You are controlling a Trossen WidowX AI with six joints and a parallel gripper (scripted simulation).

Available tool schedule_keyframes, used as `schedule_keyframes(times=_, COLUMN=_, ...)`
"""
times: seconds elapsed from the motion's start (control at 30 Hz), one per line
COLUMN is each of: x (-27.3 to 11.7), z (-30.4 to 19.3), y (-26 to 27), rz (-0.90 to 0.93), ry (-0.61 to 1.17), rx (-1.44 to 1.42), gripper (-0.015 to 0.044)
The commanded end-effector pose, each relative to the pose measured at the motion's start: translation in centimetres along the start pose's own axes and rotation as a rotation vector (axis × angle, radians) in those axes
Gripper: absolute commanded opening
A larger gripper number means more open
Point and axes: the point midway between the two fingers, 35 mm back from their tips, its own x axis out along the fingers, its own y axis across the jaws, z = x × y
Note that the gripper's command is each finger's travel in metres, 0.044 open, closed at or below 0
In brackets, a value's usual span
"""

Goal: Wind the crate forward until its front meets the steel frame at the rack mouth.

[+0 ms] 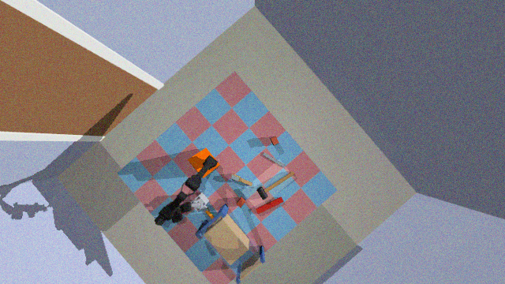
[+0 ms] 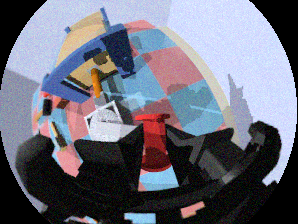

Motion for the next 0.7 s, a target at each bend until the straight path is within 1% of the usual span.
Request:
schedule_keyframes(times=0.0, x=0.5, z=1.2, y=0.1, rz=0.002, ry=-0.013, rx=-0.012, gripper=0.0)
schedule_keyframes(times=0.67, x=1.5, z=3.6, y=0.6, rz=0.003, ry=-0.014, rx=-0.013, gripper=0.0)
